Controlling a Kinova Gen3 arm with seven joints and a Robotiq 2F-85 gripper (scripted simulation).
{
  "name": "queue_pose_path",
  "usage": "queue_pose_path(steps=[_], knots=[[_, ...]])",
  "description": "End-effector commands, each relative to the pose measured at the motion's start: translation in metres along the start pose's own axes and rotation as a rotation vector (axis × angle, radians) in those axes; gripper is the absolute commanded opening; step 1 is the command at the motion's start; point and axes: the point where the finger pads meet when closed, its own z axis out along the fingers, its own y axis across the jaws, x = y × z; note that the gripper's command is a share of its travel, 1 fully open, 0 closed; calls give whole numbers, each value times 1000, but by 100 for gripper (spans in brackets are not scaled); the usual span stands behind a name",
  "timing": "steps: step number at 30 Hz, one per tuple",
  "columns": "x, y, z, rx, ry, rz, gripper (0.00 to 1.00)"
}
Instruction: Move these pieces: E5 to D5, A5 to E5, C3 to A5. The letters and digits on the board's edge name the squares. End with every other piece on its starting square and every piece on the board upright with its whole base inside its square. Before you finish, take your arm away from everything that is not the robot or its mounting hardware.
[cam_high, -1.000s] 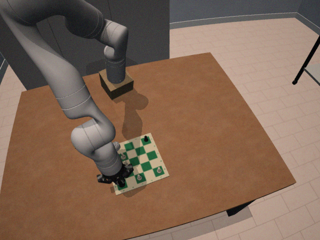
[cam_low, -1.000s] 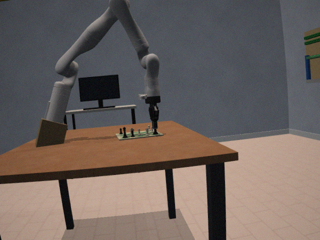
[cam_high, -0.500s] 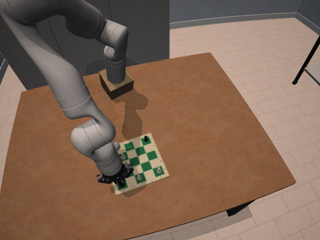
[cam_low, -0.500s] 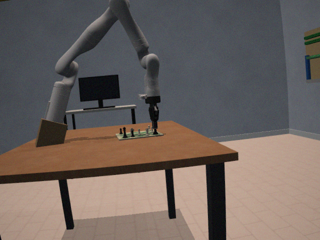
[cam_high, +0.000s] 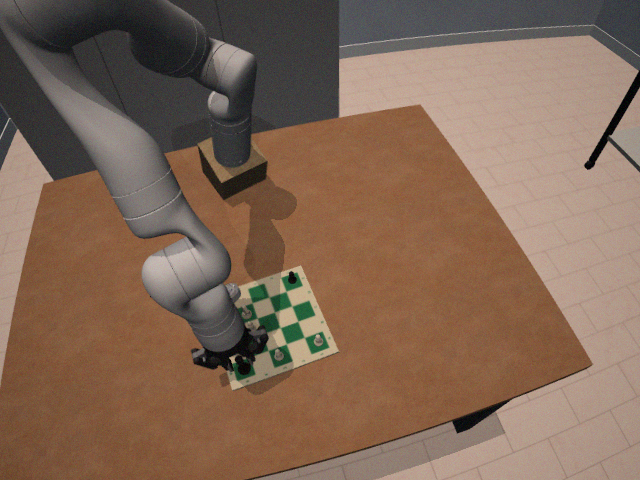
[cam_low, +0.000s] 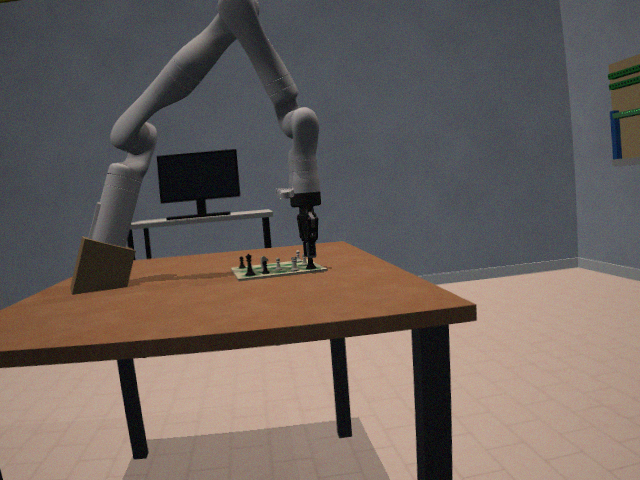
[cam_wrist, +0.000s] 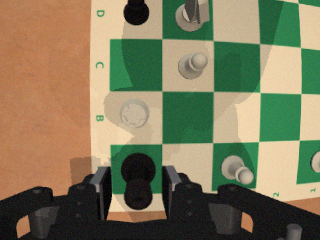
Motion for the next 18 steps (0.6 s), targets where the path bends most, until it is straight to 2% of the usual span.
queue_pose_path(steps=[1,13,18], knots=[[-1,0,-1,1,-1,0,41],[-1,0,-1,1,-1,0,41],[-1,0,-12,1,-1,0,41]])
